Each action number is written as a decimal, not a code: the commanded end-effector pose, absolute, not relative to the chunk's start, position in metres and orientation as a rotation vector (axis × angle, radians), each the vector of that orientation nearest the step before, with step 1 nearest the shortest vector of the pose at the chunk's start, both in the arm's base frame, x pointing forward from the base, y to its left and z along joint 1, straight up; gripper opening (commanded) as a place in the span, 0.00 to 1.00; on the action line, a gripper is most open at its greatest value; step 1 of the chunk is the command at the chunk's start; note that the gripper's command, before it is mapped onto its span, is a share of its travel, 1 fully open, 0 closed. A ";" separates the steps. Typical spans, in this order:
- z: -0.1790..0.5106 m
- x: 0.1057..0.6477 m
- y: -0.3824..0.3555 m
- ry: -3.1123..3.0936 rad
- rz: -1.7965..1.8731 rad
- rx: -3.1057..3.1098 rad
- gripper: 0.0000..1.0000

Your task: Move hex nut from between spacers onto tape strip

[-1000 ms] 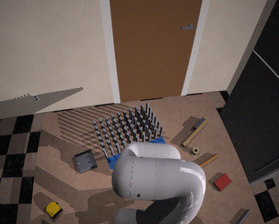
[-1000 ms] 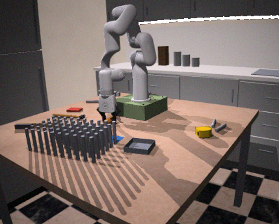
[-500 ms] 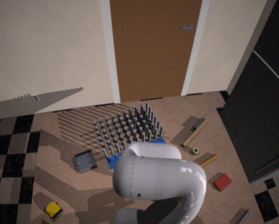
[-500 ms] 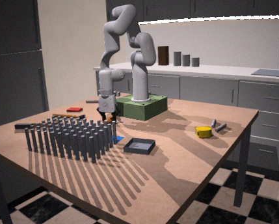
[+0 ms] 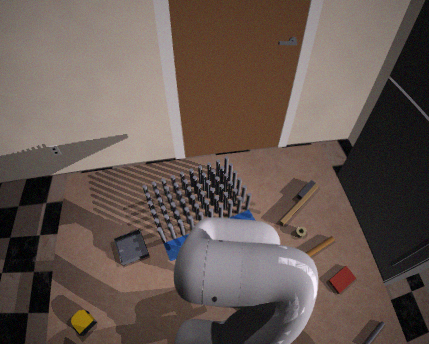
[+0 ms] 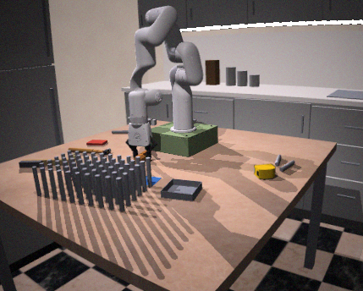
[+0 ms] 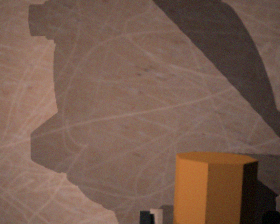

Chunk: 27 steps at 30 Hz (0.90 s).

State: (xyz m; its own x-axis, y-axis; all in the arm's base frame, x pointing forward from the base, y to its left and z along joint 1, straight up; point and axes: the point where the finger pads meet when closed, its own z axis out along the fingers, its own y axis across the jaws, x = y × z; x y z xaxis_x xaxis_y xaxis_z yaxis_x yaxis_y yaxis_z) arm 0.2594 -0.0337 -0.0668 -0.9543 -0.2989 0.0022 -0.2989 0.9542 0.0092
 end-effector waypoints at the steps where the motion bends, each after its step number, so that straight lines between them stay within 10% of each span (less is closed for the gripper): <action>1: -0.066 0.261 -0.034 -3.104 -0.017 0.475 0.65; 27: -0.043 0.260 -0.034 -3.104 -0.018 0.475 0.65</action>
State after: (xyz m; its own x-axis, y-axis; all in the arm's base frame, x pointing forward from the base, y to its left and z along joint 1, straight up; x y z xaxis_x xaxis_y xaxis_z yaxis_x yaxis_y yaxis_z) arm 0.2592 -0.0337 -0.0530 -0.9544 -0.2986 0.0019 -0.2986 0.9543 -0.0078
